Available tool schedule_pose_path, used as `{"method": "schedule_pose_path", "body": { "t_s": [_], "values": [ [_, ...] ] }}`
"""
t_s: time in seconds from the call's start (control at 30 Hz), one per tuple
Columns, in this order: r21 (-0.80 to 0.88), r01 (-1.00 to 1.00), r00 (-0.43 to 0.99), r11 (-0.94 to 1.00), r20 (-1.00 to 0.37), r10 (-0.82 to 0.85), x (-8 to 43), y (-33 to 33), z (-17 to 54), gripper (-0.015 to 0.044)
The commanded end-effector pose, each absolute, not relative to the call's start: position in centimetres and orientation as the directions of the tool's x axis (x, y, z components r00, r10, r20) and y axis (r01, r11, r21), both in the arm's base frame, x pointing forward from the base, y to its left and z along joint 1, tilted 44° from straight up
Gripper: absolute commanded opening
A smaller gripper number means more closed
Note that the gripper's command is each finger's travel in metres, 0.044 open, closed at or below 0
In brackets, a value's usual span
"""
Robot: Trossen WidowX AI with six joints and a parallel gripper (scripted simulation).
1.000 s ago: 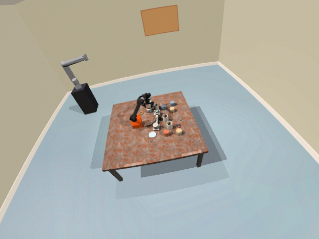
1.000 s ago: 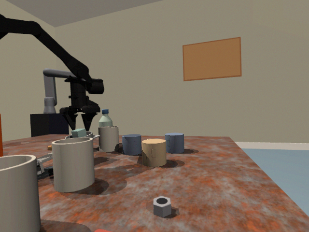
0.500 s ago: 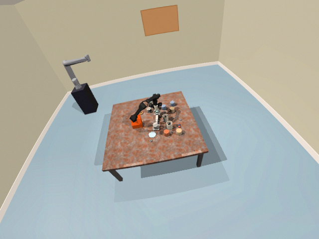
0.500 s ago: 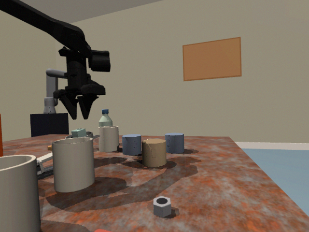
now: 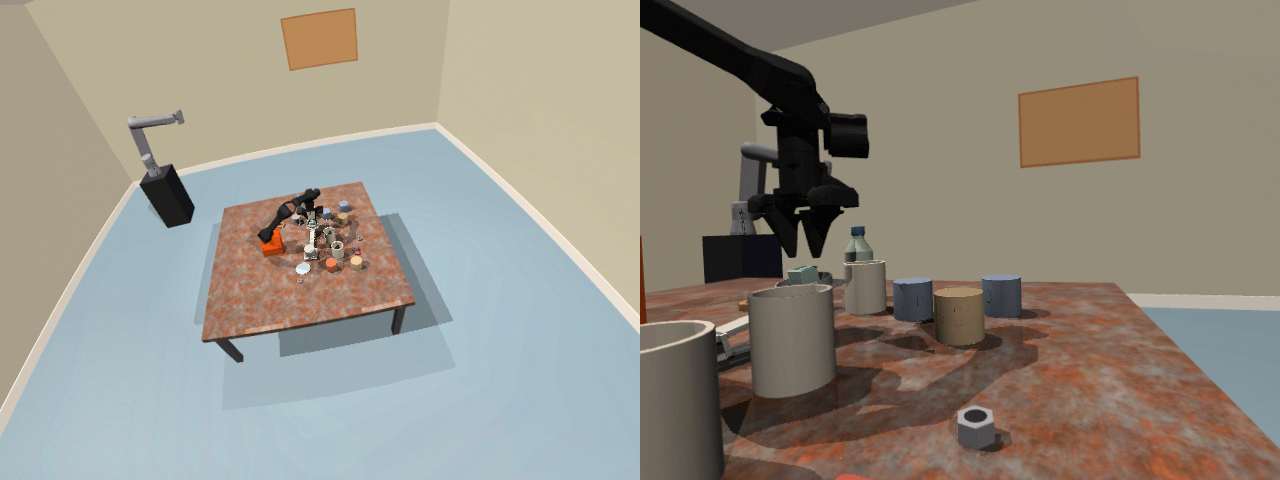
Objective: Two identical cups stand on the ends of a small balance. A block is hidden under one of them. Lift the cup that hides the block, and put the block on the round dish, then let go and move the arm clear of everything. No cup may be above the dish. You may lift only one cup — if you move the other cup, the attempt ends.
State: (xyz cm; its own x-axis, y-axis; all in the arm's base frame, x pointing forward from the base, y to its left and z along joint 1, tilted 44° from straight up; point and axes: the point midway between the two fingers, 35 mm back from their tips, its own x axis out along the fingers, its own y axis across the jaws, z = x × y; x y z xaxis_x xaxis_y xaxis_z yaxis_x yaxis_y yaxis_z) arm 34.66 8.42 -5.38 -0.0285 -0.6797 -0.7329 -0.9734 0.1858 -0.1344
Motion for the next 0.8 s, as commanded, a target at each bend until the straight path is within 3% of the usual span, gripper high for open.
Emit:
{"method": "schedule_pose_path", "body": {
  "t_s": [0.0, 0.67, 0.77],
  "values": [
    [-0.132, -0.974, -0.029, 0.182, -0.729, -0.684, 34.6, 7.8, -5.9, 0.0260],
    [-0.132, -0.974, -0.029, 0.182, -0.728, -0.685, 34.5, 5.8, -8.0, 0.0260],
    [-0.132, -0.974, -0.029, 0.182, -0.728, -0.685, 34.5, 5.8, -8.0, 0.0181]
  ]
}}
